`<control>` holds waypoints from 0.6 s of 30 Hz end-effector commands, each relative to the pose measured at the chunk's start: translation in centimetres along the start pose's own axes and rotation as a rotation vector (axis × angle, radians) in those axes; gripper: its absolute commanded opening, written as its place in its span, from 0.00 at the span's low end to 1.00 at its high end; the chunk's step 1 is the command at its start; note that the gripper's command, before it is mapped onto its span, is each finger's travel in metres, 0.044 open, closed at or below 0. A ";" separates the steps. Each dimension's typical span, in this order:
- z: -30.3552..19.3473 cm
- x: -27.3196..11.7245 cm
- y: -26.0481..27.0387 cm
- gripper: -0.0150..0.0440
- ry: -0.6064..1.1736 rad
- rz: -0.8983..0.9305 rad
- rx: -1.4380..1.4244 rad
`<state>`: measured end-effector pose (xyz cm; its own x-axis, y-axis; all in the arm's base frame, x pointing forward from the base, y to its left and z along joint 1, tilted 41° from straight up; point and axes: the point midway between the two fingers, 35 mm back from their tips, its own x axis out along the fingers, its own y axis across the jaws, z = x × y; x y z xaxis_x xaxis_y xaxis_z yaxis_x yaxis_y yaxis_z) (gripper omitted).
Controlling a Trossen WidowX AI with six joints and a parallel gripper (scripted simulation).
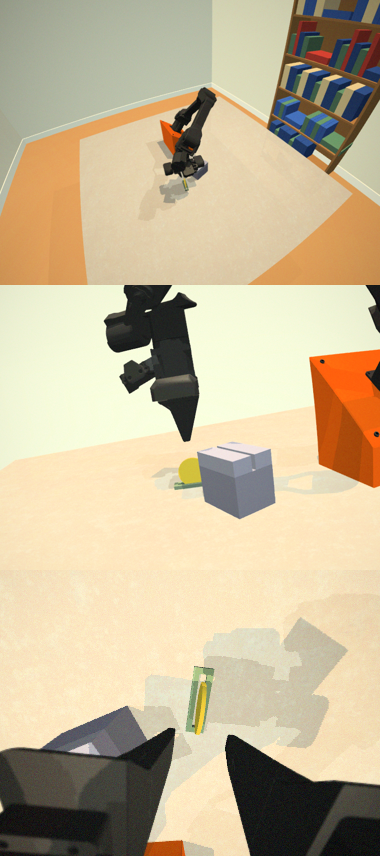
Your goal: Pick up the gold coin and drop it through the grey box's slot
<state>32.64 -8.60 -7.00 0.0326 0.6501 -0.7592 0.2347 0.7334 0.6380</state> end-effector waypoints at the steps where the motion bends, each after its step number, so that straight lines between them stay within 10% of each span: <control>1: -0.1 1.0 -0.1 0.53 -0.006 0.005 0.007; 18: 0.0 3.6 -0.2 0.53 -0.007 0.006 0.007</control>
<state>32.88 -6.90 -9.37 0.0424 0.6475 -0.7609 0.2335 0.7340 0.6377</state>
